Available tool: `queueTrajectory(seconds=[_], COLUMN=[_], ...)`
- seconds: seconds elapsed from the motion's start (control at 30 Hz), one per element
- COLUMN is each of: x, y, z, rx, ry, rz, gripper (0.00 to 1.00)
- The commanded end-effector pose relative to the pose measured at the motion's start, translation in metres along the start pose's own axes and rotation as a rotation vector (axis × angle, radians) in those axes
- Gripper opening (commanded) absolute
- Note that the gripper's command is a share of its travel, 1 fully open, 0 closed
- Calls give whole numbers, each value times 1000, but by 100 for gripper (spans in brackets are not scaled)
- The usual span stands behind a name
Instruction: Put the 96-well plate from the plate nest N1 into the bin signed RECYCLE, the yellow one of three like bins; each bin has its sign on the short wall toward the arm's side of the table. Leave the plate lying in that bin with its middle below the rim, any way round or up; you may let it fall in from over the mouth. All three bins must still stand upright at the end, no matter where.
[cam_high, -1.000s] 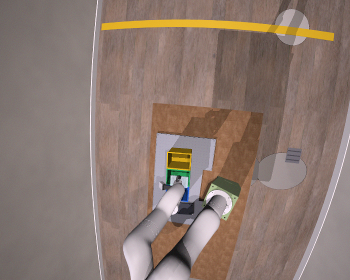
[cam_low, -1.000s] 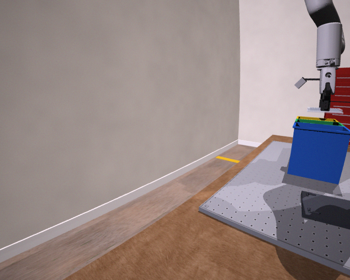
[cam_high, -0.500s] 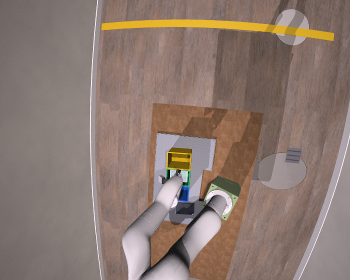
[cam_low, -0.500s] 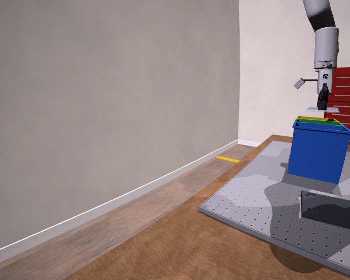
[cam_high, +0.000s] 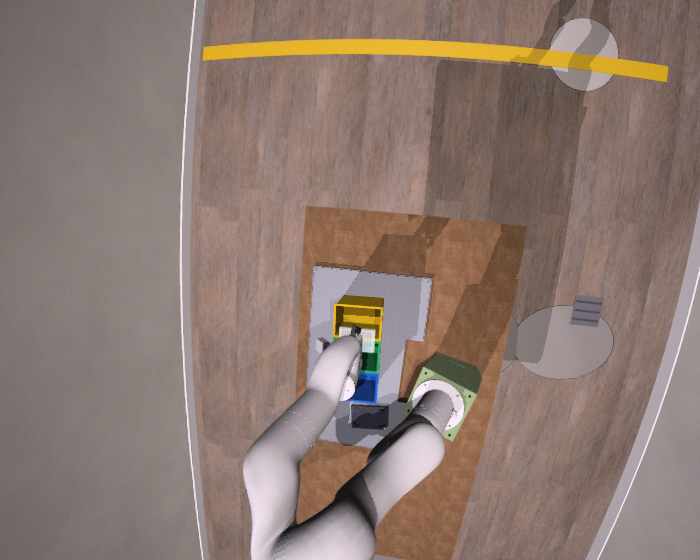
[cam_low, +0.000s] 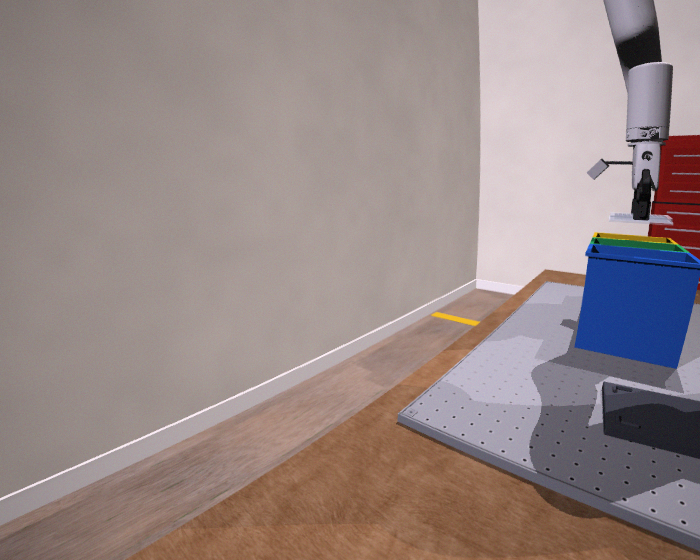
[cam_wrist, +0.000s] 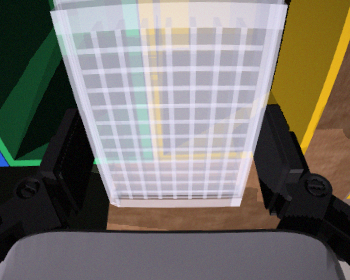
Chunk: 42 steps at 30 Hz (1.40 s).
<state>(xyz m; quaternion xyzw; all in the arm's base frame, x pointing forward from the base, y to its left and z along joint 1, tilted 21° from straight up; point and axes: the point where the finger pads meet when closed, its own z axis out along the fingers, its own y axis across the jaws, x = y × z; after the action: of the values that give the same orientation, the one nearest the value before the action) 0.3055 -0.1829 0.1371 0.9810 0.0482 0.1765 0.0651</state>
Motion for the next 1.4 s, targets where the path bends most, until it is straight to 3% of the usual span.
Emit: queueTrajectory(seconds=[0.0, 0.33, 1.37], x=[3, 6, 7], y=[19, 50, 51], z=[2, 4, 4], rx=[44, 43, 43], ry=[7, 7, 7], rz=[2, 2, 2], gripper=[0, 0, 0])
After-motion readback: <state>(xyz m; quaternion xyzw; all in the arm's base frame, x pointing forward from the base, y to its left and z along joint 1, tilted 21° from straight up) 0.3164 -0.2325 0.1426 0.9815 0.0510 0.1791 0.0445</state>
